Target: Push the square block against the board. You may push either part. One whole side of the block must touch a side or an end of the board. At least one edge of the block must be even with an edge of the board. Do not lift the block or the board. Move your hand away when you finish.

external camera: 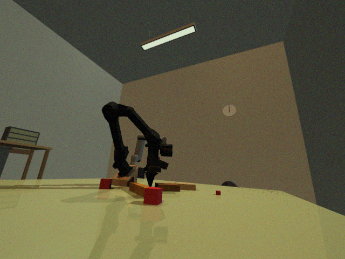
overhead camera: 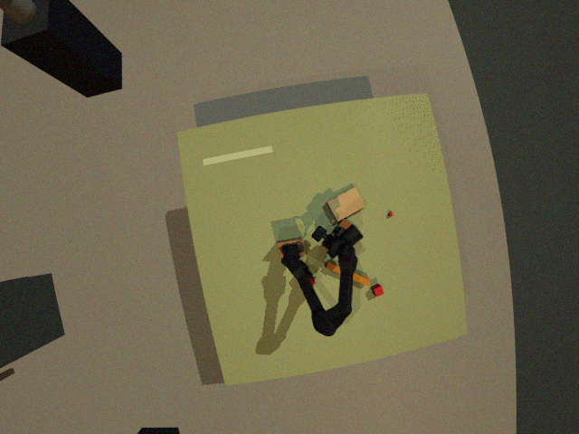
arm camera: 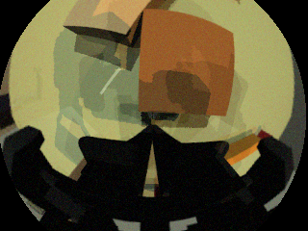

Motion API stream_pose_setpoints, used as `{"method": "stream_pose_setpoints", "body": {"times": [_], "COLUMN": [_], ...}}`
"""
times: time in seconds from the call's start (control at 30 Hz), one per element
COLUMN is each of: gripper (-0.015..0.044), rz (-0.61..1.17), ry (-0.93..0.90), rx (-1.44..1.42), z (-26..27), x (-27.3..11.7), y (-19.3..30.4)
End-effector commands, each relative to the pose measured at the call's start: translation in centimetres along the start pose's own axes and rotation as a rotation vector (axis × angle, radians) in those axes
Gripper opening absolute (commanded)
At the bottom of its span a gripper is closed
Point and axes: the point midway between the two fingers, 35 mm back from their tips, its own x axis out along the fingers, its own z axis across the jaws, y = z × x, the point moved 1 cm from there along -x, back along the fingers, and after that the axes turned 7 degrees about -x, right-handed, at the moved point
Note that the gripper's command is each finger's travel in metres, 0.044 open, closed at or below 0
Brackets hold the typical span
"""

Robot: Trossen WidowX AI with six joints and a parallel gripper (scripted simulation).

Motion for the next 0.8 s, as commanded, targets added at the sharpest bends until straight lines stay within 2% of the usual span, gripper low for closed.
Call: {"method": "stream_pose_setpoints", "body": {"times": [0.0, 0.77], "gripper": [0.0000, 0.0000], "rz": [0.004, 0.001], "ry": [0.002, 0.002], "rx": [-0.007, -0.005], "z": [0.0, -0.8], "x": [0.2, 0.0], "y": [-0.3, -3.9]}}
